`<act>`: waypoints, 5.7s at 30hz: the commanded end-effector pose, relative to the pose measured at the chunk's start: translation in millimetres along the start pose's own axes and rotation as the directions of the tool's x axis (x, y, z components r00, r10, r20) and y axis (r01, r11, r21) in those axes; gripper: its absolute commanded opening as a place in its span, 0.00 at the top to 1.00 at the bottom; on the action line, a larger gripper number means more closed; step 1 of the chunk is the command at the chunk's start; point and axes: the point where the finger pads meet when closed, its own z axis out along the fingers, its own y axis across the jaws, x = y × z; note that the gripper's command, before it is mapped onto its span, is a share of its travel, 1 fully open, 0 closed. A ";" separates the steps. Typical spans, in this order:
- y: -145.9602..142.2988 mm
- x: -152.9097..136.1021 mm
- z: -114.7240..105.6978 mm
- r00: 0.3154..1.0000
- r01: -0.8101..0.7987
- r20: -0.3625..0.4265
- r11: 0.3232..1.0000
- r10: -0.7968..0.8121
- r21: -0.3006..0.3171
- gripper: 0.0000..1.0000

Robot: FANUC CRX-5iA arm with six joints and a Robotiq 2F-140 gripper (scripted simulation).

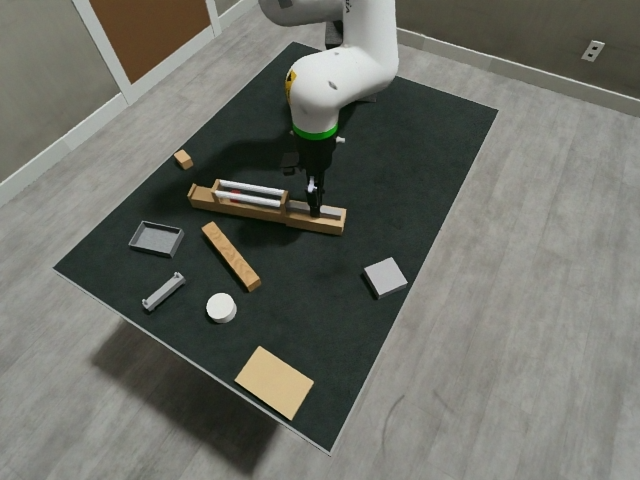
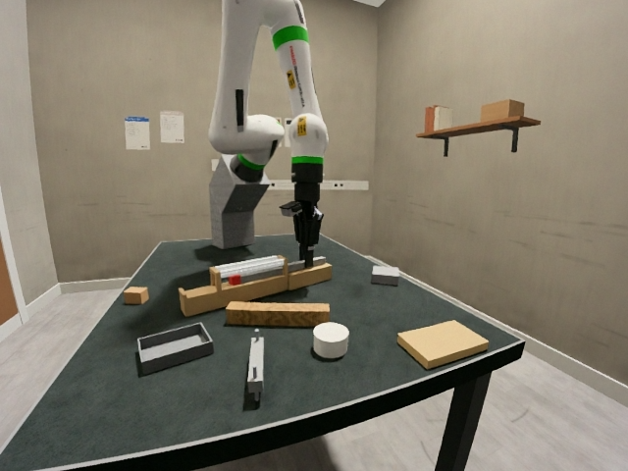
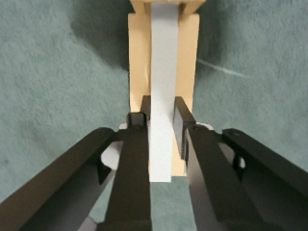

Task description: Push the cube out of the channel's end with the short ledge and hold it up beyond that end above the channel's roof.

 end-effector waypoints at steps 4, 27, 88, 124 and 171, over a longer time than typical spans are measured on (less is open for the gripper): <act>-1.0 19.8 0.0 1.000 0.001 0.010 1.000 -0.001 -0.008 0.90; -1.1 52.8 0.3 1.000 0.001 0.010 1.000 -0.001 -0.008 0.90; -1.1 61.3 0.4 1.000 0.001 0.010 1.000 -0.001 -0.008 0.70; -1.4 61.7 -32.3 1.000 0.001 0.010 1.000 -0.001 -0.008 0.70; 2.1 43.5 -65.5 1.000 -0.001 0.007 1.000 0.001 -0.029 0.90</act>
